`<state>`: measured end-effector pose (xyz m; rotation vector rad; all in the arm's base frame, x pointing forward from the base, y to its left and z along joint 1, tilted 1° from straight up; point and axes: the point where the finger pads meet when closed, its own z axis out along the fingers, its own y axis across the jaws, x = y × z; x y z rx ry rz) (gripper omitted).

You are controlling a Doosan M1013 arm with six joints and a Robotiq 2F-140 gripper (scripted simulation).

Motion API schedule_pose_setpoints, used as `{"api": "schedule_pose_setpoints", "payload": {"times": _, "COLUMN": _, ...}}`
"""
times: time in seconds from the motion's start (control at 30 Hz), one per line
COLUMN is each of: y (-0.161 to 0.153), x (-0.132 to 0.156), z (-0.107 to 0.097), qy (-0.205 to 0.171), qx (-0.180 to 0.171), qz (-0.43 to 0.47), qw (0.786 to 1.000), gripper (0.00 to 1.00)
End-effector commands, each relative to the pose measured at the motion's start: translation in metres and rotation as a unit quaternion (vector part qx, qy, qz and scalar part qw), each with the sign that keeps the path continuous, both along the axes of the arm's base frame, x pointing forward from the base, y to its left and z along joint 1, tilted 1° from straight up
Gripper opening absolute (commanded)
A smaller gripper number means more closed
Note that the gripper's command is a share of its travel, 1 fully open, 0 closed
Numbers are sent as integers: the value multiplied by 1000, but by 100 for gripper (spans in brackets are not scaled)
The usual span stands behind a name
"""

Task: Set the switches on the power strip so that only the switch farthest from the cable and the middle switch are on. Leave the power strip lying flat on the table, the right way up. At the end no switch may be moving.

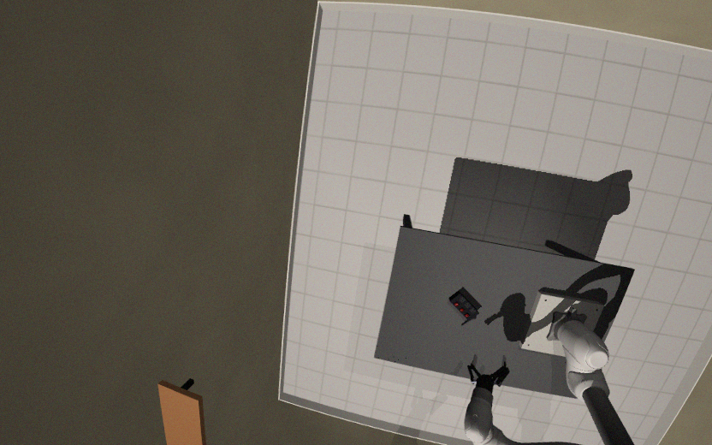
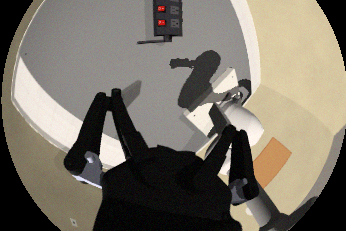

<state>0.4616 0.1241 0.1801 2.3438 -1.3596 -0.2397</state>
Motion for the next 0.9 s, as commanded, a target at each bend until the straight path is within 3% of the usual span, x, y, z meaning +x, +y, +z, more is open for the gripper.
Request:
{"api": "schedule_pose_setpoints", "payload": {"times": 0.0, "y": -1, "x": 1, "z": -1, "qy": -2, "qx": -1, "qz": -4, "qw": 1000, "gripper": 100}}
{"api": "schedule_pose_setpoints", "payload": {"times": 0.13, "y": -14, "x": 21, "z": -12, "qy": -36, "qx": -17, "qz": -90, "qw": 995, "gripper": 100}}
{"api": "schedule_pose_setpoints", "payload": {"times": 0.27, "y": -40, "x": 52, "z": -29, "qy": -85, "qx": -41, "qz": -222, "qw": 970, "gripper": 100}}
{"api": "schedule_pose_setpoints", "payload": {"times": 0.33, "y": -40, "x": 52, "z": -29, "qy": -89, "qx": -43, "qz": -233, "qw": 968, "gripper": 100}}
{"api": "schedule_pose_setpoints", "payload": {"times": 0.37, "y": -51, "x": 65, "z": -36, "qy": -109, "qx": -53, "qz": -289, "qw": 950, "gripper": 100}}
{"api": "schedule_pose_setpoints", "payload": {"times": 0.4, "y": -51, "x": 65, "z": -36, "qy": -109, "qx": -53, "qz": -289, "qw": 950, "gripper": 100}}
{"api": "schedule_pose_setpoints", "payload": {"times": 0.43, "y": -64, "x": 78, "z": -43, "qy": -127, "qx": -62, "qz": -345, "qw": 928, "gripper": 100}}
{"api": "schedule_pose_setpoints", "payload": {"times": 0.5, "y": -64, "x": 78, "z": -43, "qy": -127, "qx": -62, "qz": -345, "qw": 928, "gripper": 100}}
{"api": "schedule_pose_setpoints", "payload": {"times": 0.53, "y": -77, "x": 90, "z": -50, "qy": -145, "qx": -71, "qz": -404, "qw": 900, "gripper": 100}}
{"api": "schedule_pose_setpoints", "payload": {"times": 0.57, "y": -77, "x": 90, "z": -50, "qy": -145, "qx": -71, "qz": -404, "qw": 900, "gripper": 100}}
{"api": "schedule_pose_setpoints", "payload": {"times": 0.6, "y": -90, "x": 102, "z": -56, "qy": -160, "qx": -79, "qz": -456, "qw": 872, "gripper": 100}}
{"api": "schedule_pose_setpoints", "payload": {"times": 0.63, "y": -90, "x": 102, "z": -56, "qy": -160, "qx": -79, "qz": -458, "qw": 871, "gripper": 100}}
{"api": "schedule_pose_setpoints", "payload": {"times": 0.67, "y": -103, "x": 113, "z": -62, "qy": -172, "qx": -85, "qz": -500, "qw": 845, "gripper": 100}}
{"api": "schedule_pose_setpoints", "payload": {"times": 0.73, "y": -103, "x": 113, "z": -62, "qy": -174, "qx": -86, "qz": -506, "qw": 840, "gripper": 100}}
{"api": "schedule_pose_setpoints", "payload": {"times": 0.77, "y": -115, "x": 122, "z": -67, "qy": -184, "qx": -92, "qz": -549, "qw": 810, "gripper": 100}}
{"api": "schedule_pose_setpoints", "payload": {"times": 0.8, "y": -115, "x": 122, "z": -67, "qy": -184, "qx": -92, "qz": -549, "qw": 810, "gripper": 100}}
{"api": "schedule_pose_setpoints", "payload": {"times": 0.87, "y": -135, "x": 136, "z": -75, "qy": -199, "qx": -101, "qz": -612, "qw": 758, "gripper": 100}}
